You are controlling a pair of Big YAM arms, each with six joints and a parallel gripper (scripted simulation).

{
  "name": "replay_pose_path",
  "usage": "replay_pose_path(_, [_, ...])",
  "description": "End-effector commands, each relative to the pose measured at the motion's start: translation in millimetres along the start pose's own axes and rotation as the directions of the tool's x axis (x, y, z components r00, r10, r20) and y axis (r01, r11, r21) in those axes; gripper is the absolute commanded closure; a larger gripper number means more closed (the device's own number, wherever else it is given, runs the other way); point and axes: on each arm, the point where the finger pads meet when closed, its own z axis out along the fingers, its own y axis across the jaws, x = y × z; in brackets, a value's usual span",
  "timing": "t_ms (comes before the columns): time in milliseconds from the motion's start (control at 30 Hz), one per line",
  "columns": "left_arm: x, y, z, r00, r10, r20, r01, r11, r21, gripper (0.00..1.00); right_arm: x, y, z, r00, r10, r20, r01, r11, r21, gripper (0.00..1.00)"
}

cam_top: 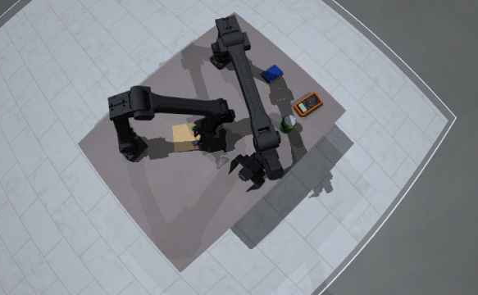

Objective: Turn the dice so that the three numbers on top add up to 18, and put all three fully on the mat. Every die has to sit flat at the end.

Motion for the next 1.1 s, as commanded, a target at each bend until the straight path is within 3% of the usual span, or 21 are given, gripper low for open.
replay_pose_path(0, [-40,11,-32,0.997,0.062,0.042,-0.060,0.997,-0.057,0.00,-6,-7,-36,0.999,0.015,0.035,-0.016,1.000,0.016,0.60])
replay_pose_path(200, [-40,11,-32,0.997,0.062,0.042,-0.060,0.997,-0.057,0.00,-19,-1,-61,1.000,0.011,-0.017,-0.011,1.000,0.003,0.61])
replay_pose_path(467, [-40,11,-32,0.997,0.062,0.042,-0.060,0.997,-0.057,0.00,-35,-9,-69,0.978,0.193,0.083,-0.198,0.978,0.066,0.61])
replay_pose_path(667, [-40,11,-32,0.997,0.062,0.042,-0.060,0.997,-0.057,0.00,-59,-27,-70,0.869,0.417,0.267,-0.462,0.878,0.129,0.61])
replay_pose_path(833, [-40,11,-32,0.997,0.062,0.042,-0.060,0.997,-0.057,0.00,-73,-37,-77,0.743,0.544,0.390,-0.625,0.773,0.112,0.61])
replay_pose_path(933, [-40,11,-32,0.997,0.062,0.042,-0.060,0.997,-0.057,0.00,-78,-40,-78,0.654,0.613,0.443,-0.711,0.698,0.085,0.61])
replay_pose_path(1000, [-40,11,-32,0.997,0.062,0.042,-0.060,0.997,-0.057,0.00,-78,-40,-78,0.654,0.613,0.443,-0.711,0.698,0.085,0.61])
replay_pose_path(1067, [-40,11,-32,0.997,0.062,0.042,-0.060,0.997,-0.057,0.00,-81,-41,-78,0.601,0.653,0.461,-0.756,0.652,0.062,0.61])
